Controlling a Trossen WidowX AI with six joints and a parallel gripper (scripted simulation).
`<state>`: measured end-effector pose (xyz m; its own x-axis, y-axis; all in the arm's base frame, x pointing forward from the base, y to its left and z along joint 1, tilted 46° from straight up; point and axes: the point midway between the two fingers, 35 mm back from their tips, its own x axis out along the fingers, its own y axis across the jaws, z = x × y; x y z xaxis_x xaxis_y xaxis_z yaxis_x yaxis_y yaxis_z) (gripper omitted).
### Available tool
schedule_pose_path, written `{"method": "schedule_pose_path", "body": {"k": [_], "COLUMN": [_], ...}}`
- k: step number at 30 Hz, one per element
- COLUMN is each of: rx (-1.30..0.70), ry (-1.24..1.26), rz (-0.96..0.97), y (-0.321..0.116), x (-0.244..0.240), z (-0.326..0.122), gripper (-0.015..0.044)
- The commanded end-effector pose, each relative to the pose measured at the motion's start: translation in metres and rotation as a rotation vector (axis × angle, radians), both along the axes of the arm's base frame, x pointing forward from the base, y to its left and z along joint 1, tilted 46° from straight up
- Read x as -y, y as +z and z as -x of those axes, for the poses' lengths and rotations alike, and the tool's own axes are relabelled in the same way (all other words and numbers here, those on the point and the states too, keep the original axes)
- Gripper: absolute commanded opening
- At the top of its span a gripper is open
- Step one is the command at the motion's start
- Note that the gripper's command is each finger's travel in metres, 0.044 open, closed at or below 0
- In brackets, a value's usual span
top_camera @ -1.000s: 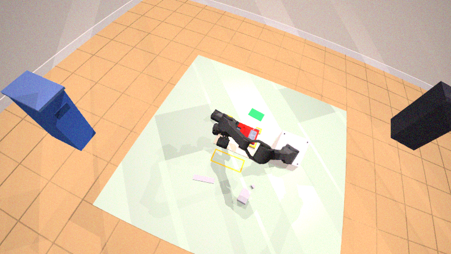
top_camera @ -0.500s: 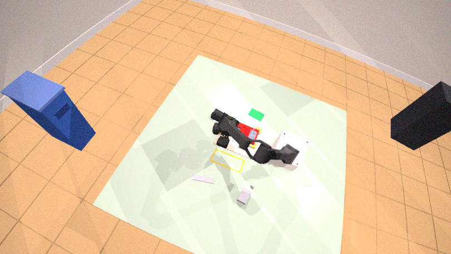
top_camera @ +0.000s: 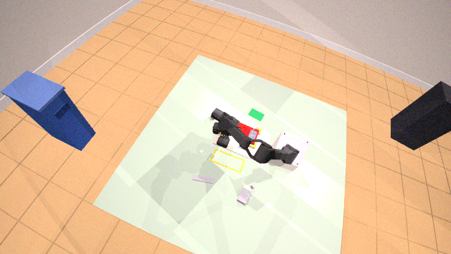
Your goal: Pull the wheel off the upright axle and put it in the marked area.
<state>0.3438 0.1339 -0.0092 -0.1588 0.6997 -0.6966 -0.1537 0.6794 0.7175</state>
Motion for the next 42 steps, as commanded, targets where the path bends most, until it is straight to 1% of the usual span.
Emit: {"method": "schedule_pose_path", "body": {"k": [1,42], "rx": [0.003,0.003], "ry": [0.001,-0.003], "rz": [0.002,0.0], "y": [0.0015,0.0107], "x": [0.0018,0.0115], "z": [-0.0009,-0.0031], "gripper": [0.0,0.0]}}
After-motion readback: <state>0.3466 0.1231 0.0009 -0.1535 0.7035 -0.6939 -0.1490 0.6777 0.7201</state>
